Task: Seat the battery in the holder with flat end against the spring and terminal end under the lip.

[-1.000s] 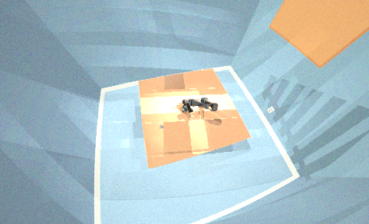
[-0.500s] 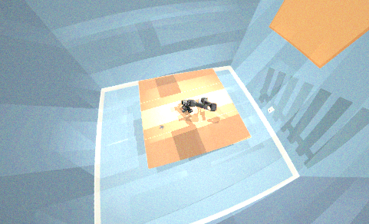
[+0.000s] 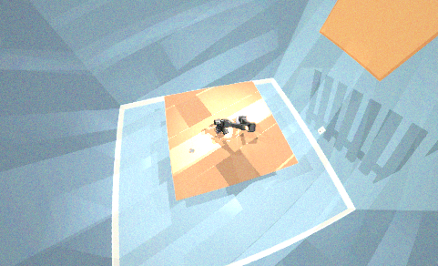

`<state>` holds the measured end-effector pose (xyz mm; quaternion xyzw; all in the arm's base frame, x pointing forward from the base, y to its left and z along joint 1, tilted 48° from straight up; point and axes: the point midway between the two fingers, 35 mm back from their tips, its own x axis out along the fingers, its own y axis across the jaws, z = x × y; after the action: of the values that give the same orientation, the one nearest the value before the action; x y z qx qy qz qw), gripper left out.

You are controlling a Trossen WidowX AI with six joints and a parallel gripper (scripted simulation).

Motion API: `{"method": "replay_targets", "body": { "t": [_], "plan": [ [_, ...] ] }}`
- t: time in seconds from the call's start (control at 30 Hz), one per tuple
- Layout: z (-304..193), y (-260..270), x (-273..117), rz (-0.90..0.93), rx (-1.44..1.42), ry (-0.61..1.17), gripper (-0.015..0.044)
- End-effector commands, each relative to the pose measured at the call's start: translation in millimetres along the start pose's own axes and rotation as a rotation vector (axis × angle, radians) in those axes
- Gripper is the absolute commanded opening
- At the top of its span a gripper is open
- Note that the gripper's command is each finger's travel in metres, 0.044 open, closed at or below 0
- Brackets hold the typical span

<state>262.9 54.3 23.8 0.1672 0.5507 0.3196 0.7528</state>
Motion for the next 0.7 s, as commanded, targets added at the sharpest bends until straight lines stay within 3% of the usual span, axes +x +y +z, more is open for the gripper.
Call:
{"method": "replay_targets", "body": {
  "t": [0.0,0.67],
  "plan": [
    [-4.1,1.4,2.9,0.001,-0.001,0.045,0.0067],
    [0.2,4.9,3.7,-0.007,-0.017,0.162,0.0067]
  ]
}}
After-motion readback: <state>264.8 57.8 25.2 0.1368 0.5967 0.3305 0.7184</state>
